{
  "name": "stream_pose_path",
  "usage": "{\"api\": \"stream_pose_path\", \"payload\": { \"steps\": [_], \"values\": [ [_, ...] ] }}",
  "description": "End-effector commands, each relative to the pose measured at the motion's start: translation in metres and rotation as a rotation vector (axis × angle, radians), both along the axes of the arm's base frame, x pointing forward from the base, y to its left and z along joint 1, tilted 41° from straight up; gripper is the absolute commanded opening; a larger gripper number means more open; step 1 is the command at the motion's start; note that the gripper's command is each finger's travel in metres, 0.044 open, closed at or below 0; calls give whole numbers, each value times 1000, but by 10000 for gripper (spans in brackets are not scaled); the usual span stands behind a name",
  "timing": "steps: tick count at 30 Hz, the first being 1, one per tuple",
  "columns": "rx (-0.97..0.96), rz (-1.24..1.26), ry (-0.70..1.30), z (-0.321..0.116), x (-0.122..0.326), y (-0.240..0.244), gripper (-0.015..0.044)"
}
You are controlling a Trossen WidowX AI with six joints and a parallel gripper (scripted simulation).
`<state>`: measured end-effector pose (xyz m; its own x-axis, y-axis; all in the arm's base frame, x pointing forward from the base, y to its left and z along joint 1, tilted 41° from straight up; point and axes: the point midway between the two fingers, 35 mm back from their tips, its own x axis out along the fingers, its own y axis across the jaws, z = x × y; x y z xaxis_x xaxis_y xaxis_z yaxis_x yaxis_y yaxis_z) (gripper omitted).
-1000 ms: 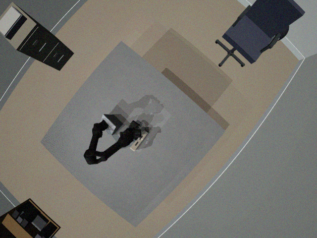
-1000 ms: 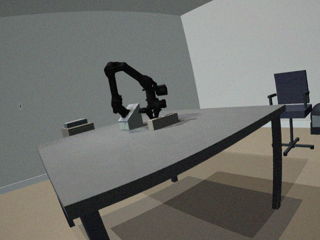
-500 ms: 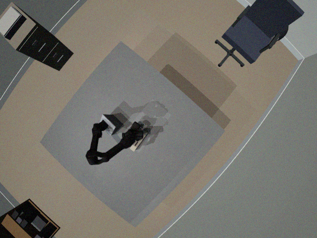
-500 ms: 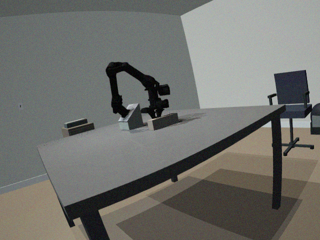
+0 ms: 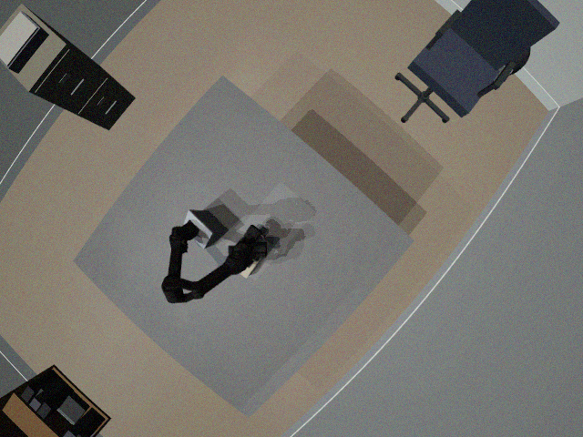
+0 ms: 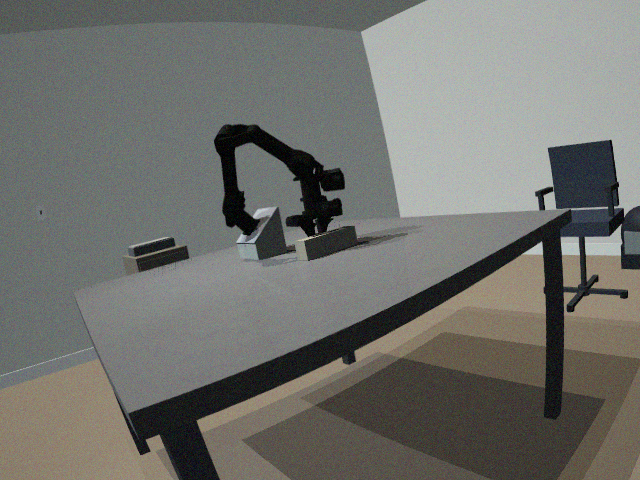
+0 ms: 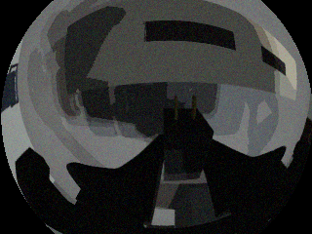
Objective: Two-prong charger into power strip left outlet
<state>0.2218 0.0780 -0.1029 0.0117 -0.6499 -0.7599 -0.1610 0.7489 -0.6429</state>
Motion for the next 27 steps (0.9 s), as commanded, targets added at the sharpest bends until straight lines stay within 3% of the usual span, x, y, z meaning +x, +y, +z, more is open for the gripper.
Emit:
{"api": "stream_pose_path", "payload": {
  "steps": [1, 27],
  "values": [
    [-4, 5, 2, 0, 2, 0, 0],
    [-4, 5, 2, 0, 8, 1, 0]
  ]
}}
